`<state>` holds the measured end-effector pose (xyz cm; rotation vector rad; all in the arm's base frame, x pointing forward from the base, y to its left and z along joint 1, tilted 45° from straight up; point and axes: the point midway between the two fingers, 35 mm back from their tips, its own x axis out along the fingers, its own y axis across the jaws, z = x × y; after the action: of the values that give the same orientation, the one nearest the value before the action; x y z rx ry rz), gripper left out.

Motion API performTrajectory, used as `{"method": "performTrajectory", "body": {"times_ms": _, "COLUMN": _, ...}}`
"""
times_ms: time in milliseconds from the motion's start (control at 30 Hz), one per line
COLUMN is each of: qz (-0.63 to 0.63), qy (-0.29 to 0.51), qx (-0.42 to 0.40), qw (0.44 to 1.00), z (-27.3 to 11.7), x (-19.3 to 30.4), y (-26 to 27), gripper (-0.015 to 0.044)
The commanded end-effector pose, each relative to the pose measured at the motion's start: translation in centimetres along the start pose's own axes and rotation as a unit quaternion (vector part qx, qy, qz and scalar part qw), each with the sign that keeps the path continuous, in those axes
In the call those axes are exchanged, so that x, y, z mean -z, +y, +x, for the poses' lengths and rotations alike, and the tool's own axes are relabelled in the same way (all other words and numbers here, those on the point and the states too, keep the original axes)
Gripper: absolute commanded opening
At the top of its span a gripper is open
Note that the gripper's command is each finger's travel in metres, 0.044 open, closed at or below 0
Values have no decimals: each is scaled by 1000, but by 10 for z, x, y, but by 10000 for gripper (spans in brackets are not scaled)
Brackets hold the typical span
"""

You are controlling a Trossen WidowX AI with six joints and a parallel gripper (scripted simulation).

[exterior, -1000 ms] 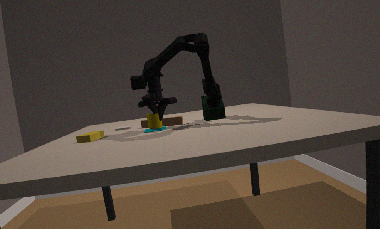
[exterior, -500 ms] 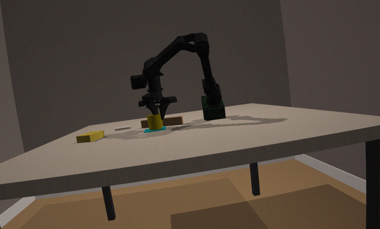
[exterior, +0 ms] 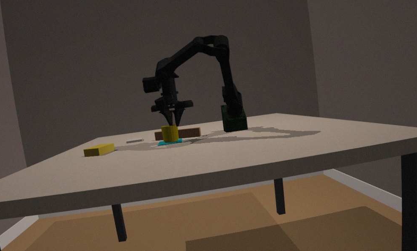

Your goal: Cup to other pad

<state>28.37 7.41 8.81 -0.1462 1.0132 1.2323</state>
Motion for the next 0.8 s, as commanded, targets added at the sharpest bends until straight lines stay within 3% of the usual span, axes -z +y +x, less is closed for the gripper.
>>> {"method": "performTrajectory", "body": {"times_ms": 0, "qz": -3, "qy": 0, "qx": 4, "qw": 1000, "z": -7, "x": 0, "y": -1, "gripper": 146}}
{"method": "performTrajectory", "body": {"times_ms": 467, "qz": -1, "qy": -1, "qx": 3, "qw": 1000, "z": -26, "x": 0, "y": 2, "gripper": 146}}
{"method": "performTrajectory", "body": {"times_ms": 767, "qz": 2, "qy": -2, "qx": 0, "qw": 1000, "z": -23, "x": 0, "y": 2, "gripper": 383}}
